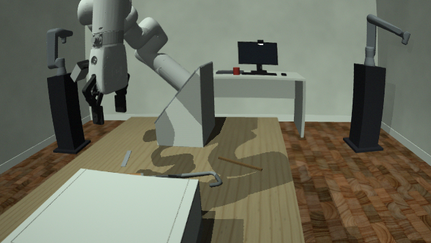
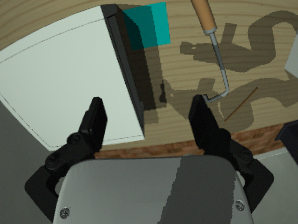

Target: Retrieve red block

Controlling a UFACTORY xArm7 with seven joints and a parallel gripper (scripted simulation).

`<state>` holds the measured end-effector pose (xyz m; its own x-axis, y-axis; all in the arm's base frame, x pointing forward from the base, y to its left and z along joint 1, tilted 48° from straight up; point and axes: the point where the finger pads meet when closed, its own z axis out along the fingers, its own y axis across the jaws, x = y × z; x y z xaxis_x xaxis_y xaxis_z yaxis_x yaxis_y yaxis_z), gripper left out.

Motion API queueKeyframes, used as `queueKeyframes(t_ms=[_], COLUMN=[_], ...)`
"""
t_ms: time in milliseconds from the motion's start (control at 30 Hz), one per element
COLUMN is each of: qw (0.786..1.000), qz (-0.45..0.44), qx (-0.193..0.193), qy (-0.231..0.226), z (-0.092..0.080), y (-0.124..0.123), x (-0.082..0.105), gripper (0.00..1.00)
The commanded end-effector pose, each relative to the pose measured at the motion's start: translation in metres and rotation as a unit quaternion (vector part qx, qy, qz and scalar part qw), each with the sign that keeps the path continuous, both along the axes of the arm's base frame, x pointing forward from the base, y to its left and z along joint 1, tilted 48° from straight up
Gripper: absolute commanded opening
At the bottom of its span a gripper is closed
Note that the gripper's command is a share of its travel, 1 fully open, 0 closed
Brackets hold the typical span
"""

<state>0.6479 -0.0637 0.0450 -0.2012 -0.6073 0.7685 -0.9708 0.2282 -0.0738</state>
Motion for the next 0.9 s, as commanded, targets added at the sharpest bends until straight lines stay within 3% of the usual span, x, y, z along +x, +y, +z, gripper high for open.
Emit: queueKeyframes(t_ms=[0, 533, 567, 700, 867], qw=[1.0, 1.0, 1.0, 1.0, 1.0], qz=[0.002, 0.002, 0.002, 0.005, 0.016], qx=[0.001, 0.001, 0.001, -0.002, -0.006], qy=[-0.002, -0.002, -0.002, 0.0, 0.008], z=[0.002, 0.002, 0.002, 0.005, 0.011], y=[0.002, 0.002, 0.002, -0.007, -0.033], x=[0.001, 0.001, 0.001, -0.004, -0.029], gripper=[1.0, 1.0, 0.0, 0.0, 0.0])
